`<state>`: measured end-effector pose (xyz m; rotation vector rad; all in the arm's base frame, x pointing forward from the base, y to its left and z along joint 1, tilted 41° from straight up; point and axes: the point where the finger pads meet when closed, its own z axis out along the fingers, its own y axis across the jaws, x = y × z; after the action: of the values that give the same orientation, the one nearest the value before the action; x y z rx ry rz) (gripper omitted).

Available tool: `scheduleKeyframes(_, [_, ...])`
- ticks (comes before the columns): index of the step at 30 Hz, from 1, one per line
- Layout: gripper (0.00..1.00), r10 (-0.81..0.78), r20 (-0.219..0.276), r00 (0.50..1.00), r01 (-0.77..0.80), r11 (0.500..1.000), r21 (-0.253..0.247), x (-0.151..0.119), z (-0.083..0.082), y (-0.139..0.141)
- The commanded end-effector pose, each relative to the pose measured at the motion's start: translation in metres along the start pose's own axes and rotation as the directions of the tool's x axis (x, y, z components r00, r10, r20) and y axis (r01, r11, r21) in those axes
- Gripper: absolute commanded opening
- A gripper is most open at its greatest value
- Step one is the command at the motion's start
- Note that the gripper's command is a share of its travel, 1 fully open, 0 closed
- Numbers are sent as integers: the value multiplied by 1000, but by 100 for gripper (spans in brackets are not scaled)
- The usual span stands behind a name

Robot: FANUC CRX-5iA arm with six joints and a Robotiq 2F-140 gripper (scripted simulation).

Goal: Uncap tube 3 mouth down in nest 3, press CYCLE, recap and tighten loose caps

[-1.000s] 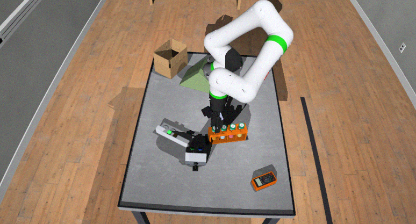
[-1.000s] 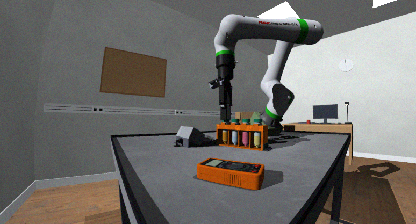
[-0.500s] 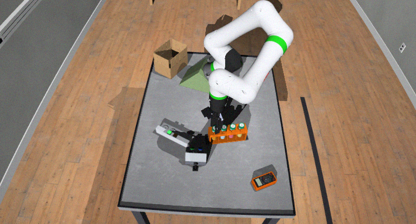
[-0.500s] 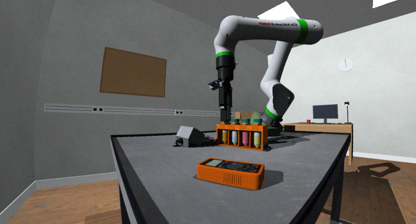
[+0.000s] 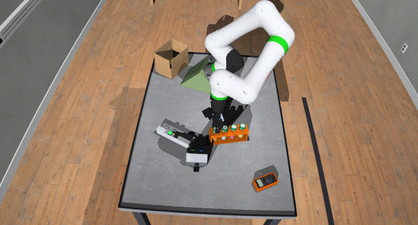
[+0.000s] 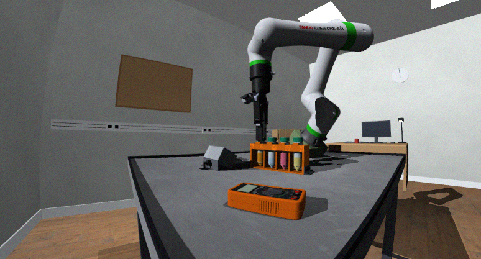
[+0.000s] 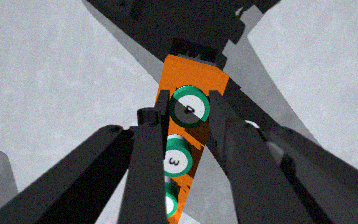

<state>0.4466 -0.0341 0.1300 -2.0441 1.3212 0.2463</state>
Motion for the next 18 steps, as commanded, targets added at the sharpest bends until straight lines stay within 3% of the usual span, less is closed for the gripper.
scheduleKeyframes(1, [30, 20, -1, 1000, -20, 1000, 1, 0, -1, 0])
scheduleKeyframes(18, [30, 314, -1, 949, -314, 949, 1, 0, -1, 0])
